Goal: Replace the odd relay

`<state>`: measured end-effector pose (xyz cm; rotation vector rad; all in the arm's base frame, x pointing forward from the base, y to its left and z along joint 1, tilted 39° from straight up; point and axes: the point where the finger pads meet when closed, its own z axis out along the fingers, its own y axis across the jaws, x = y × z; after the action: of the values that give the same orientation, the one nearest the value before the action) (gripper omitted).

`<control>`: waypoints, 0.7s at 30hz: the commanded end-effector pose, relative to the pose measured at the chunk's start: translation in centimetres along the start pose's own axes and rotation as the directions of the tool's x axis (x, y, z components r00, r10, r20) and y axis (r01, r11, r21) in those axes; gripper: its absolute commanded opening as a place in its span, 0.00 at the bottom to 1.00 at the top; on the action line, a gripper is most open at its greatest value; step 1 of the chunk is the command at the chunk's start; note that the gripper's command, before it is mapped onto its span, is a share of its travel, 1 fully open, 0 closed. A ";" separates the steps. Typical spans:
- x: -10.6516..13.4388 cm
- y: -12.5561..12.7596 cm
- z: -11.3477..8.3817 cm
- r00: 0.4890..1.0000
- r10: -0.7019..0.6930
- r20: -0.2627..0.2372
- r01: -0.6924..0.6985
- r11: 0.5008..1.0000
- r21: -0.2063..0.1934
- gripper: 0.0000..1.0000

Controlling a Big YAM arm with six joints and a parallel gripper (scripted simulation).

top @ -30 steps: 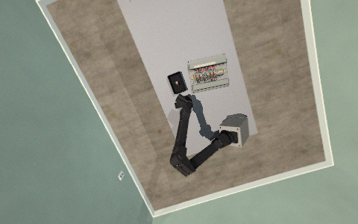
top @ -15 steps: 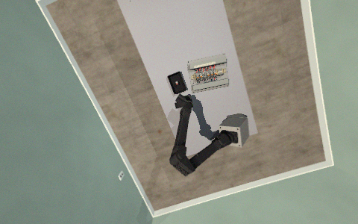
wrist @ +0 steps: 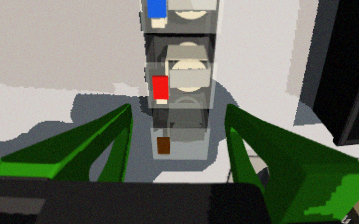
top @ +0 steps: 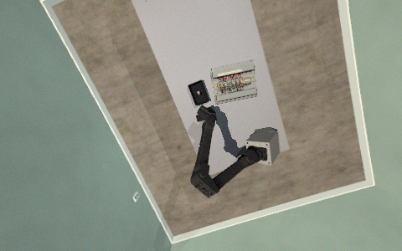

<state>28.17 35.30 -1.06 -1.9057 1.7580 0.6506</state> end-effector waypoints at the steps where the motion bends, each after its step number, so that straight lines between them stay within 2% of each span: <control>1: -1.2 -0.7 -0.6 1.000 -0.014 0.024 0.013 0.999 0.029 0.59; 21: -1.4 -0.9 -0.7 1.000 -0.015 0.025 0.014 0.999 0.031 0.59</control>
<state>28.17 35.30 -1.06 -1.9057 1.7580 0.6506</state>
